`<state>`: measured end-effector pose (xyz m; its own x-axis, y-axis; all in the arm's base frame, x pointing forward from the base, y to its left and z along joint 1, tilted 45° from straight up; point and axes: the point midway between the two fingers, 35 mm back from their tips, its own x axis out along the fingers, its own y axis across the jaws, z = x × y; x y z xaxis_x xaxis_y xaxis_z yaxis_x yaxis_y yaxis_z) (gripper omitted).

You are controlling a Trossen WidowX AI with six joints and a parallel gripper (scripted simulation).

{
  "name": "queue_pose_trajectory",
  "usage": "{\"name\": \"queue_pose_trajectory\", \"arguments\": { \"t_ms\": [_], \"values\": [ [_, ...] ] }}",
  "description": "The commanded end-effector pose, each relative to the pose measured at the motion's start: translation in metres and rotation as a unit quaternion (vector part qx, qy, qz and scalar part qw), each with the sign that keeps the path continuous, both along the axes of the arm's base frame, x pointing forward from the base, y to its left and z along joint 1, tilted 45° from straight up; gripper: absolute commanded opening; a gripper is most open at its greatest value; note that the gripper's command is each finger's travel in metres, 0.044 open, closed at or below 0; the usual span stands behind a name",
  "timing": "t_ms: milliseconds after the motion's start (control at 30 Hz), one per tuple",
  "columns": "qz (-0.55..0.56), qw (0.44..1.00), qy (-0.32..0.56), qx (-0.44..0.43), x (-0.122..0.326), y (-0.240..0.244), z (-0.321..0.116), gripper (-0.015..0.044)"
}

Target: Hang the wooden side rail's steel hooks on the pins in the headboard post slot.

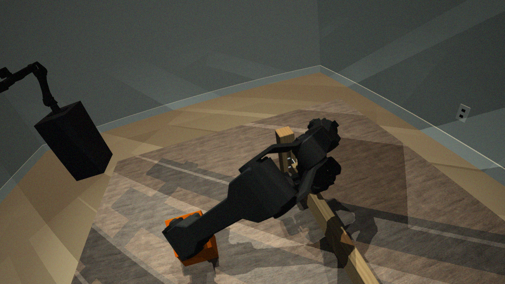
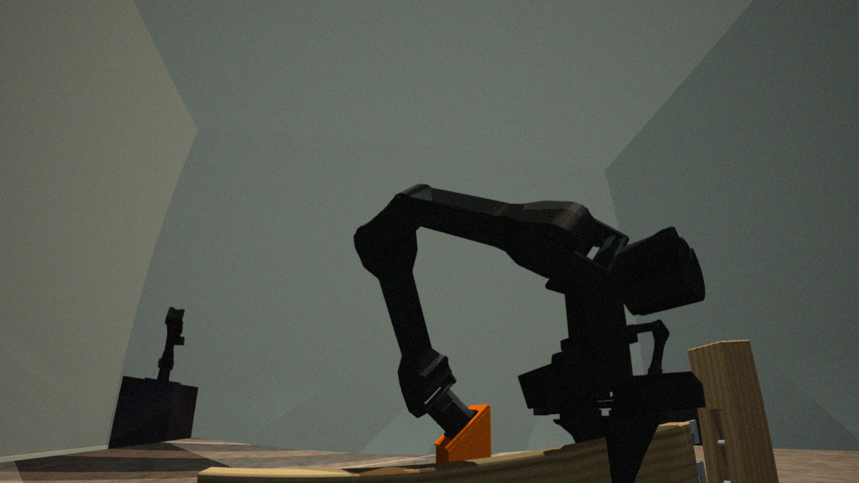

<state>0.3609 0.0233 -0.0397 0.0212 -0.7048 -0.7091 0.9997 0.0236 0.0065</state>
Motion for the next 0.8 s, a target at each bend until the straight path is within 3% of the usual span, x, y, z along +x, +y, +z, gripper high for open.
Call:
{"name": "queue_pose_trajectory", "arguments": {
  "t_ms": [0, 767],
  "values": [
    [0.003, 1.0, -0.002, 0.002, 0.0007, 0.0045, -0.0008, 0.0],
    [0.003, 1.0, -0.002, 0.003, 0.0024, 0.007, -0.0007, 0.0]
  ]
}}
